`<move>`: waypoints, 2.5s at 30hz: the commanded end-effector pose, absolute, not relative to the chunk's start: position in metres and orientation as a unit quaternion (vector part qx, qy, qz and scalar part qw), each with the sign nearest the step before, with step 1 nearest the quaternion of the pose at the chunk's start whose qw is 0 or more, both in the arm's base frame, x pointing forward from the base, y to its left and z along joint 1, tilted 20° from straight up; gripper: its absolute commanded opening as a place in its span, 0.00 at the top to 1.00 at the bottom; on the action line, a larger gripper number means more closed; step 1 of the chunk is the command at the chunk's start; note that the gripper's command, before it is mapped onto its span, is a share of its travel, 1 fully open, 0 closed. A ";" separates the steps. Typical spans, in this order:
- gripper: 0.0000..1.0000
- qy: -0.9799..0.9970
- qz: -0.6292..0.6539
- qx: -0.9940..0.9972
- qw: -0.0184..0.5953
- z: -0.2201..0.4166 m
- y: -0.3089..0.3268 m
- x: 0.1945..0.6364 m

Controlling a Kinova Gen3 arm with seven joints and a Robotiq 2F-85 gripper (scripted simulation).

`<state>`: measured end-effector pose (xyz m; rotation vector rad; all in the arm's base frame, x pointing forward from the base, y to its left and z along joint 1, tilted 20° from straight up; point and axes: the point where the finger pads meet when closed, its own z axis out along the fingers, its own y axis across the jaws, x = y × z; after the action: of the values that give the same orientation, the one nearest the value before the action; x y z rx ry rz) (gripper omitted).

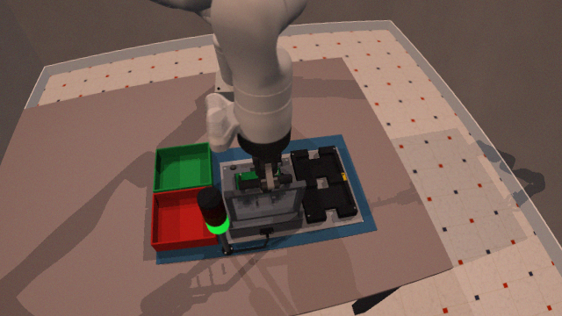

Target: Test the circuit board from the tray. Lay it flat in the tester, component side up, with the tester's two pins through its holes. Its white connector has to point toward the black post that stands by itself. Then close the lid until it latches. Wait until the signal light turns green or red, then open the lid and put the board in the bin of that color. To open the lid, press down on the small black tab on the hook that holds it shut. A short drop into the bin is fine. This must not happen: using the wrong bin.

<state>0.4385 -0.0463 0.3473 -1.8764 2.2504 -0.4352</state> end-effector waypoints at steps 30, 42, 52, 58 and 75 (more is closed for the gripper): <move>0.50 0.756 -0.148 -0.630 0.094 0.347 -0.047 0.443; 0.50 0.756 -0.148 -0.630 0.094 0.347 -0.047 0.443; 0.50 0.756 -0.148 -0.630 0.094 0.347 -0.047 0.443; 0.50 0.756 -0.148 -0.630 0.094 0.347 -0.047 0.443; 0.50 0.756 -0.148 -0.630 0.094 0.376 -0.044 0.432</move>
<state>0.4323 -0.0419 0.3703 -1.8826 2.2393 -0.4269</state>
